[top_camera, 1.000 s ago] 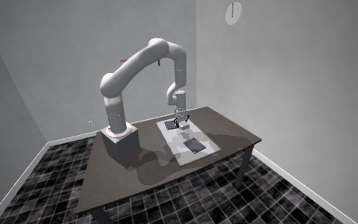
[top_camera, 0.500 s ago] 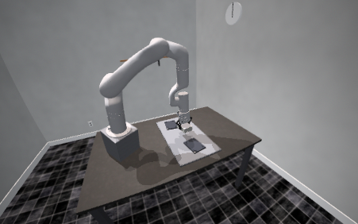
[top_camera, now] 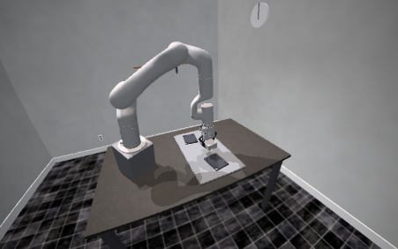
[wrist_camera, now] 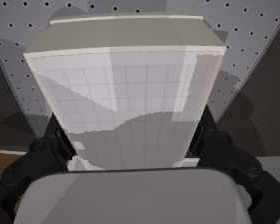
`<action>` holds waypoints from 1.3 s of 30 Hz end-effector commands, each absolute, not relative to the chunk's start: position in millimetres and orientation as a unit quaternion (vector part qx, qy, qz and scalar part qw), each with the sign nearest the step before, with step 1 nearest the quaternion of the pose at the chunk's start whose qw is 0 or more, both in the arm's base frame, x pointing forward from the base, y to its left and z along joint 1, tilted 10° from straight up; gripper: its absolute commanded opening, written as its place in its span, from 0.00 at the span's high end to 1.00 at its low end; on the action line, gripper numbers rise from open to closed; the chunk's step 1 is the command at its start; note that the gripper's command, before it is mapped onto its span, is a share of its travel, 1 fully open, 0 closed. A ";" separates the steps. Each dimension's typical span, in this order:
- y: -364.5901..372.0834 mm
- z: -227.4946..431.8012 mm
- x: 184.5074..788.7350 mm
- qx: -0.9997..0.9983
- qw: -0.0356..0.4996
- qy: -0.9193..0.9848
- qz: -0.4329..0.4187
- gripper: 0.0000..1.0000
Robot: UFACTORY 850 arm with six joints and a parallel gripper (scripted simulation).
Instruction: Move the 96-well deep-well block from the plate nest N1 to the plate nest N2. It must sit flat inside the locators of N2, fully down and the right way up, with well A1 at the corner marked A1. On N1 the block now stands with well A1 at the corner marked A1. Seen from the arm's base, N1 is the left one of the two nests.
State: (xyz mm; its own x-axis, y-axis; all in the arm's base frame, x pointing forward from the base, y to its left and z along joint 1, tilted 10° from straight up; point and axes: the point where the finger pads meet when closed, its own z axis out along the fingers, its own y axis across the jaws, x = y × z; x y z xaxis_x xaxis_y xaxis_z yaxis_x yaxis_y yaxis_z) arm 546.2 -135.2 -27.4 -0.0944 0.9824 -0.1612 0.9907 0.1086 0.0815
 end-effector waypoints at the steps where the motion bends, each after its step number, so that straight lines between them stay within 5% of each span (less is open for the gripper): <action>1: -148.8 -24.5 548.6 0.668 0.084 0.739 -0.025 1.00; 39: -236.1 -10.5 557.4 0.667 0.084 0.739 -0.025 1.00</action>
State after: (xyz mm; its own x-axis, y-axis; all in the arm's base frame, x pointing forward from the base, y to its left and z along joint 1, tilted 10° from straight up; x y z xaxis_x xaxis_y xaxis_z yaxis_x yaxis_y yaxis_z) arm 556.5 -235.6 -11.4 -0.0939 0.9822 -0.1627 0.9912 0.1076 0.0772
